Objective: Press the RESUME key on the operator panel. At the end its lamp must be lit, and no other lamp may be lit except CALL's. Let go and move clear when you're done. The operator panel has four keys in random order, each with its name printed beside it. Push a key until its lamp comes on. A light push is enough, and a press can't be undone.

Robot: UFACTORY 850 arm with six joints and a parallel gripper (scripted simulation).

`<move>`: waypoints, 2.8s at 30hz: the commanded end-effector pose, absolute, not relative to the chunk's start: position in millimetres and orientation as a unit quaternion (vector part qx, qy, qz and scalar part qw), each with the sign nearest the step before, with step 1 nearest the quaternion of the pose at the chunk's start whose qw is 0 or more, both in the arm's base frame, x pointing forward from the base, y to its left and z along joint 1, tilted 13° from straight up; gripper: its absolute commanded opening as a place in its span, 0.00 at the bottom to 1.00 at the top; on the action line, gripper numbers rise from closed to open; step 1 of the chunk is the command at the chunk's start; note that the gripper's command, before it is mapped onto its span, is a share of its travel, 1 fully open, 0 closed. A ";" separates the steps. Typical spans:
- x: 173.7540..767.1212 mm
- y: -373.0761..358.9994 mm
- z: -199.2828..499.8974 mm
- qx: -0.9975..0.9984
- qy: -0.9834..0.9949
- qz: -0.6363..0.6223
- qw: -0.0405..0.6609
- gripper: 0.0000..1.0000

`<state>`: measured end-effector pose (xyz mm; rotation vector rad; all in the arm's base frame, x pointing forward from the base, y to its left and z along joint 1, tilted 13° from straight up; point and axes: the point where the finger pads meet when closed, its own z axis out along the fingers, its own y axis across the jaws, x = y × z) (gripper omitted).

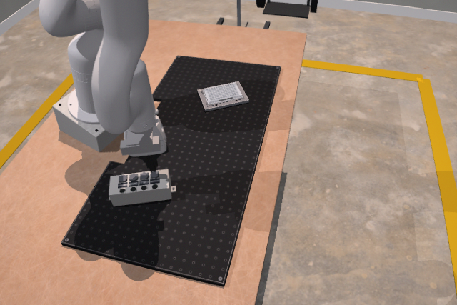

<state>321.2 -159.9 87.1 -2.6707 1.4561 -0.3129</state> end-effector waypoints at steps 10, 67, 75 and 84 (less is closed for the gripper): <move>323.5 -160.4 79.1 -0.872 0.476 -0.105 0.040 0.00; 327.3 -160.9 62.1 -0.872 0.476 -0.105 0.040 0.00; 325.9 -160.6 68.5 -0.872 0.476 -0.105 0.040 0.00; 322.9 -160.2 81.4 -0.872 0.476 -0.105 0.040 0.00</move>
